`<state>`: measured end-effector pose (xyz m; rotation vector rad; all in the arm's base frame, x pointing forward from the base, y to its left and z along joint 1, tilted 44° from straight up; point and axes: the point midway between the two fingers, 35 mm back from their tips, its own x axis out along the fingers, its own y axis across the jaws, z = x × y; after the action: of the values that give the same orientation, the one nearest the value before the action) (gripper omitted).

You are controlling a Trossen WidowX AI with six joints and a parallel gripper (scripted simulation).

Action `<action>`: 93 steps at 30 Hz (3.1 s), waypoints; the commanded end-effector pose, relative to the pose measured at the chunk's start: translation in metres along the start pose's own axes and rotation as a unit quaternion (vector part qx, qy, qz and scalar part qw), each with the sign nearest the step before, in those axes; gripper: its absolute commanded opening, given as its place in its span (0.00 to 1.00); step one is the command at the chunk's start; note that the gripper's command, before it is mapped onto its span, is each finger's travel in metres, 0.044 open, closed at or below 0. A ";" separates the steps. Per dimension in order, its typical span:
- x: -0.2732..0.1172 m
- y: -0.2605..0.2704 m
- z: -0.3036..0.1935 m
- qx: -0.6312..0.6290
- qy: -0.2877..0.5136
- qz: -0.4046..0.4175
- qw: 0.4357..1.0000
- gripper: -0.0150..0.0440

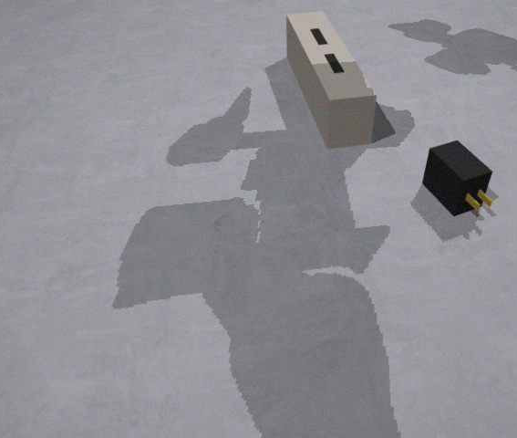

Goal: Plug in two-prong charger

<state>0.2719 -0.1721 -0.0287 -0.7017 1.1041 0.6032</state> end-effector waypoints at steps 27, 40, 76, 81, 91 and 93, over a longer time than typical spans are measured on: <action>-0.043 0.068 0.148 -0.250 -0.160 0.113 0.948 1.00; -0.075 0.114 0.196 -0.335 -0.222 0.158 0.902 1.00; -0.078 0.168 0.230 -0.391 -0.265 0.190 0.861 1.00; -0.072 0.173 0.233 -0.391 -0.265 0.190 0.861 1.00; -0.061 0.182 0.239 -0.390 -0.266 0.190 0.861 1.00; -0.059 0.185 0.240 -0.390 -0.266 0.190 0.860 1.00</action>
<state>0.2577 0.1208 0.0613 -0.9305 0.4243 1.5313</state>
